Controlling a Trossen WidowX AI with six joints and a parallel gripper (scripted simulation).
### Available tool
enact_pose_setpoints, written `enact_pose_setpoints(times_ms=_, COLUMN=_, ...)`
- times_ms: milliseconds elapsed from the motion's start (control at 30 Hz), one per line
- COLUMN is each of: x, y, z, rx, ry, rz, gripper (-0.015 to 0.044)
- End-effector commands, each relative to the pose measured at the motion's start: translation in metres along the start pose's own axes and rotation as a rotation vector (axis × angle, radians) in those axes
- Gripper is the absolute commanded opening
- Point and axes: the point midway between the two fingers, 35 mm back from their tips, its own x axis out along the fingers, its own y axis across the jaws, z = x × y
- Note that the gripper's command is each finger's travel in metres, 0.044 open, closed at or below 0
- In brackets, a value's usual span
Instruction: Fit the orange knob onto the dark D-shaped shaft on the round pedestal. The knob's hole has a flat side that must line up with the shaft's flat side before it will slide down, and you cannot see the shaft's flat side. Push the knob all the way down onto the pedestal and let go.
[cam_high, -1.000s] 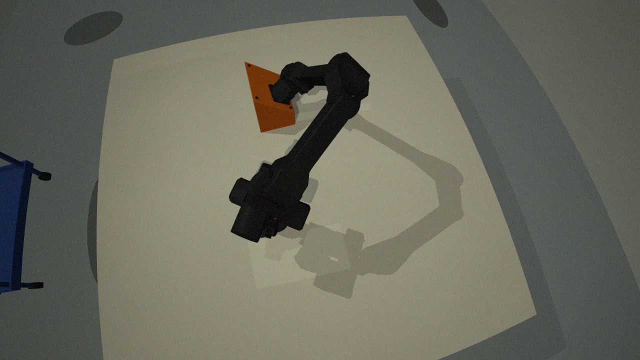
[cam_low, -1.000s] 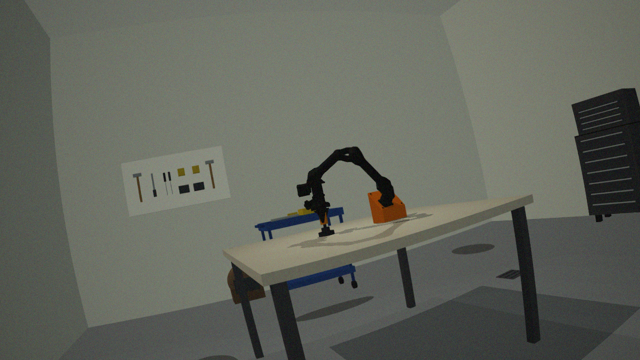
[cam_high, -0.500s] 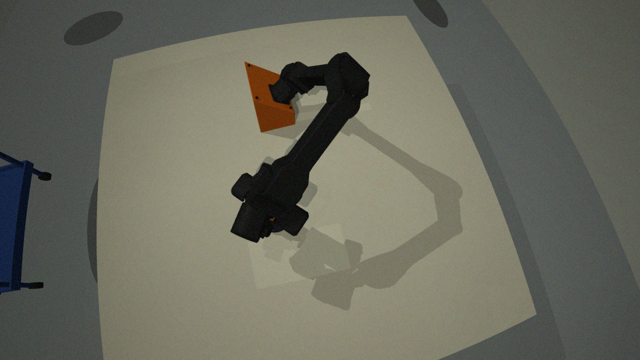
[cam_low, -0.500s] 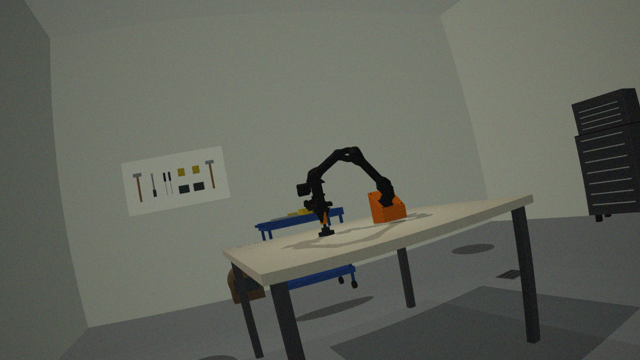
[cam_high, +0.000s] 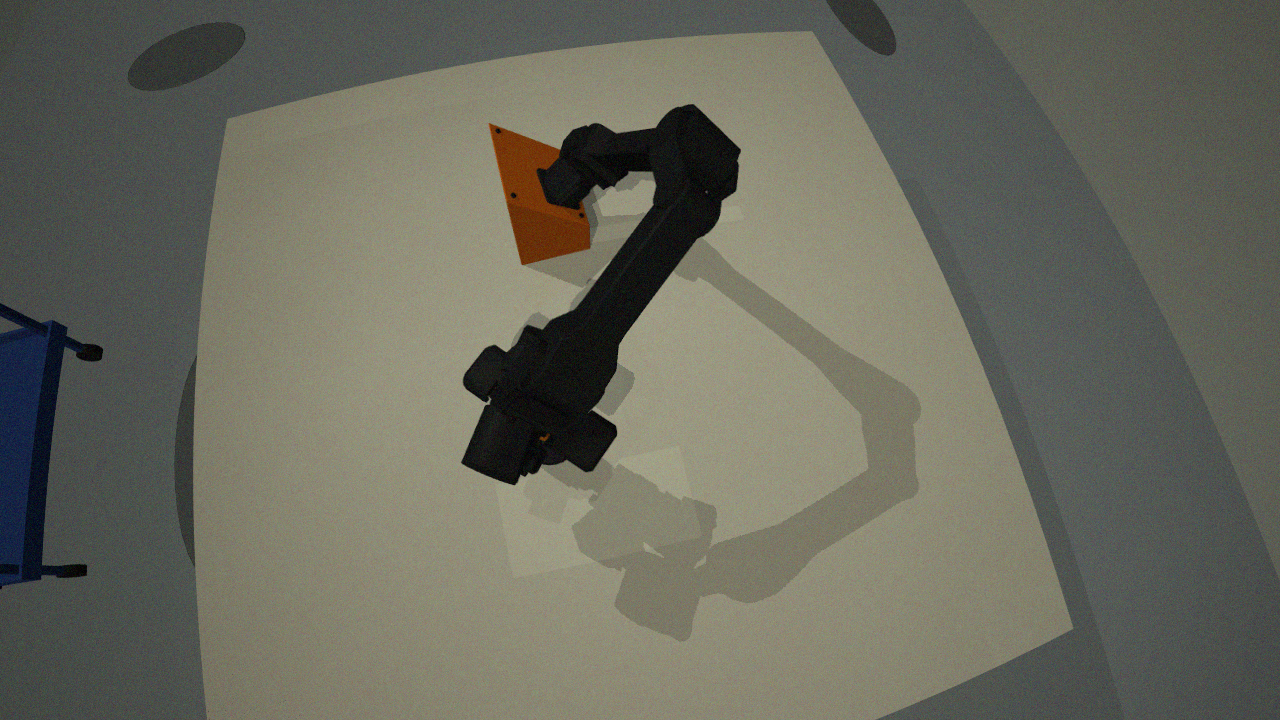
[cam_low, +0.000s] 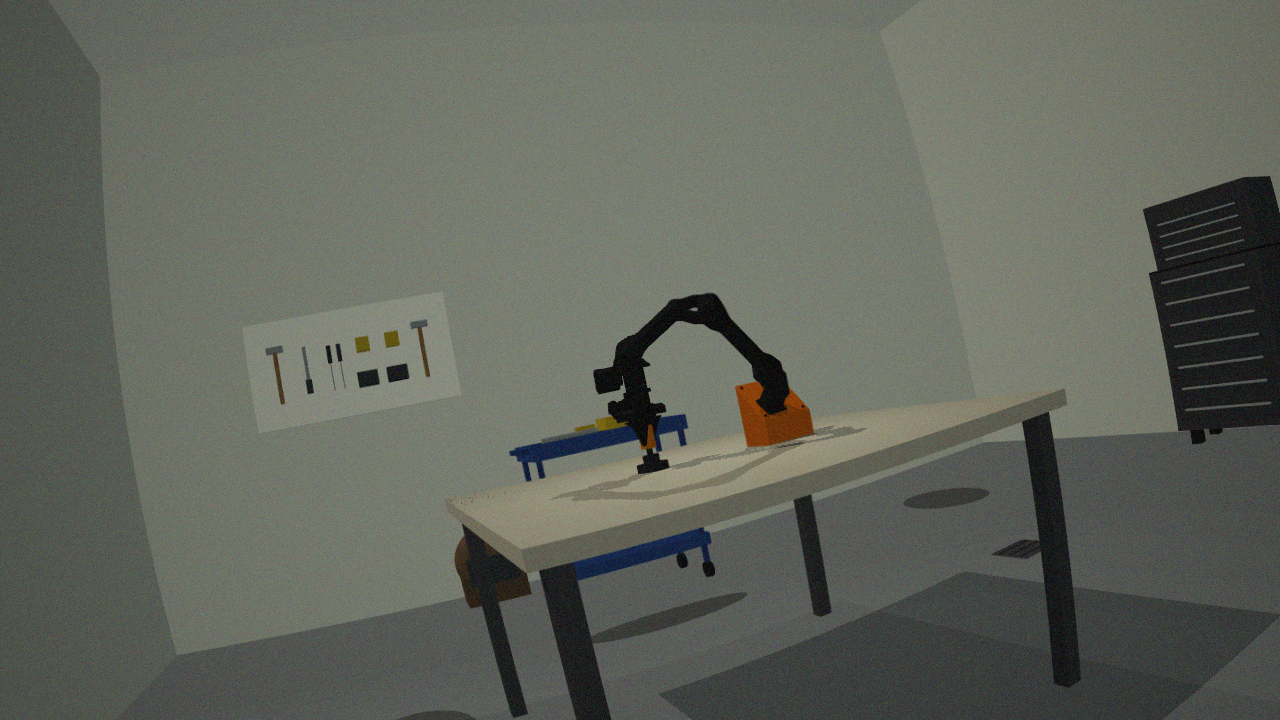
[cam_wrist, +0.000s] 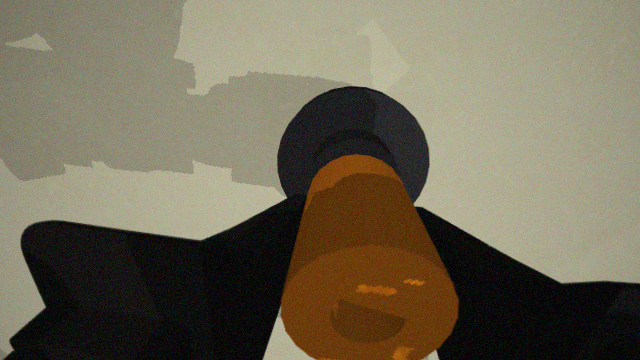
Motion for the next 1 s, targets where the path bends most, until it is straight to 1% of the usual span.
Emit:
enact_pose_setpoints(times_ms=0, x=0.0005, y=0.0004, z=0.0006, rx=0.002, ry=-0.001, rz=0.0, gripper=0.0)
enact_pose_setpoints(times_ms=233, x=-0.0041, y=0.0011, z=0.001, rx=0.011, ry=-0.002, rz=0.0, gripper=0.0)
enact_pose_setpoints(times_ms=467, x=-0.0024, y=0.0008, z=0.001, rx=0.211, ry=-0.002, rz=0.0, gripper=0.0)
enact_pose_setpoints(times_ms=967, x=0.0005, y=0.0003, z=0.0003, rx=0.211, ry=-0.001, rz=0.0, gripper=0.0)
